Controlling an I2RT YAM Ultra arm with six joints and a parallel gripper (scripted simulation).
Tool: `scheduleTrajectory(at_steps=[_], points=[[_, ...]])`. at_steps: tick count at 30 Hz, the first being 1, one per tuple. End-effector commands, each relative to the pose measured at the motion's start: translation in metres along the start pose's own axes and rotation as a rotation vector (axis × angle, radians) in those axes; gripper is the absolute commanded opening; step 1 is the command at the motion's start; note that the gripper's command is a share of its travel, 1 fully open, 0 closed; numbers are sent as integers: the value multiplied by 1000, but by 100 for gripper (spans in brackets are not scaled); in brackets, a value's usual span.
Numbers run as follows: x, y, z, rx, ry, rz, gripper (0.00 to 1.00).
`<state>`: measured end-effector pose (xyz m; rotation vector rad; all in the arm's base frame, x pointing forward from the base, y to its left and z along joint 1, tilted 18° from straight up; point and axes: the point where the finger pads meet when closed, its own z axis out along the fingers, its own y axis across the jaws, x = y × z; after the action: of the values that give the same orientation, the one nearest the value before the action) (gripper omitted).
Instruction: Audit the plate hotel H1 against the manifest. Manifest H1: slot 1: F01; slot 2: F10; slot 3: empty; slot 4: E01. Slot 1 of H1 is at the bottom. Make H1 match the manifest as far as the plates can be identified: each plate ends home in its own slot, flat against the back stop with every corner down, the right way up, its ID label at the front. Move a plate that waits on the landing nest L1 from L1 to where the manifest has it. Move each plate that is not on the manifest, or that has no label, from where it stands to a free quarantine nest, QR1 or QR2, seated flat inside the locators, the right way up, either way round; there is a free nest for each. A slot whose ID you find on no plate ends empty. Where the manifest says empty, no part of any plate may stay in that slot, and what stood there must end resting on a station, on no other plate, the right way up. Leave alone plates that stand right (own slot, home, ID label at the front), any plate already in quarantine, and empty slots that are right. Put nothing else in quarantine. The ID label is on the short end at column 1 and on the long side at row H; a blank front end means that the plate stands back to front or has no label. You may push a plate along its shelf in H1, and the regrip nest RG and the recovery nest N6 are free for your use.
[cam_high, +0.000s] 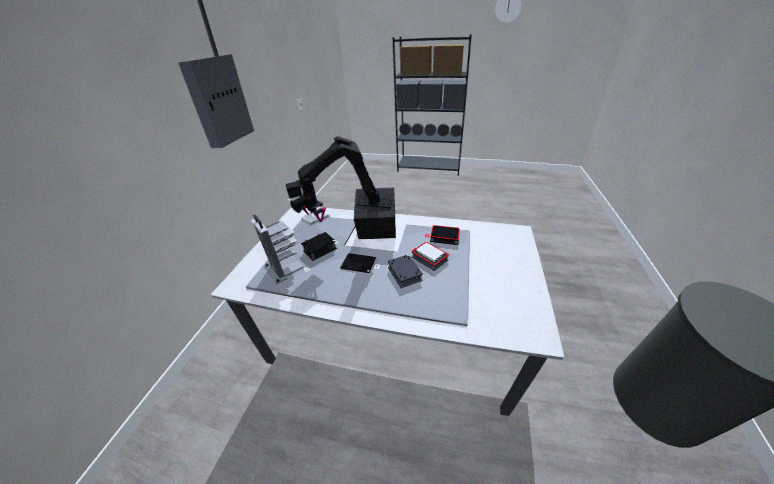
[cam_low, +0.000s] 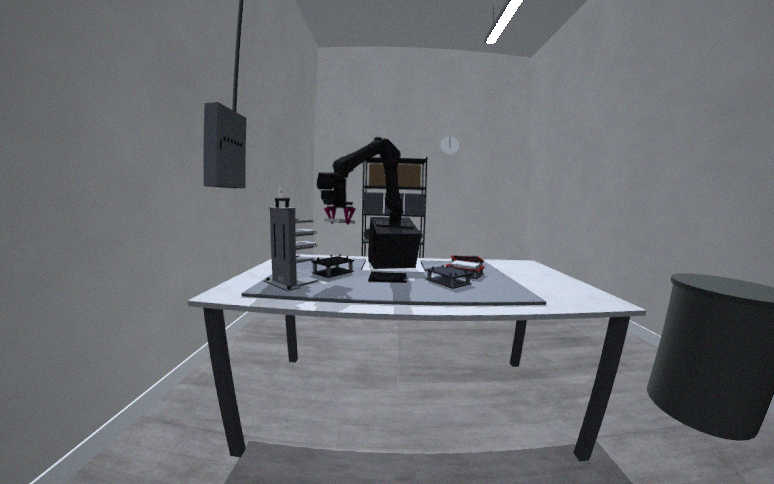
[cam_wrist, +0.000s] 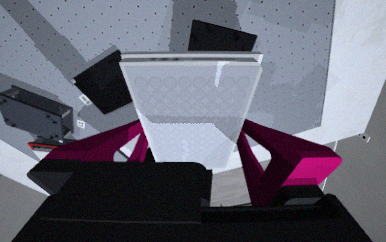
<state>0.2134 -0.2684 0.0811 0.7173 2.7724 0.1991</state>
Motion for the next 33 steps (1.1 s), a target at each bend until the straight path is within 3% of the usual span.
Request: scheduleTrajectory(at_steps=[1, 11, 23, 33], points=[[-5, 6, -8, 15, -24, -59, 86], [-8, 31, -8, 16, -24, -193, 86], [-8, 35, -8, 17, -22, -359, 86], [-5, 68, -7, 18, -21, -526, 86]])
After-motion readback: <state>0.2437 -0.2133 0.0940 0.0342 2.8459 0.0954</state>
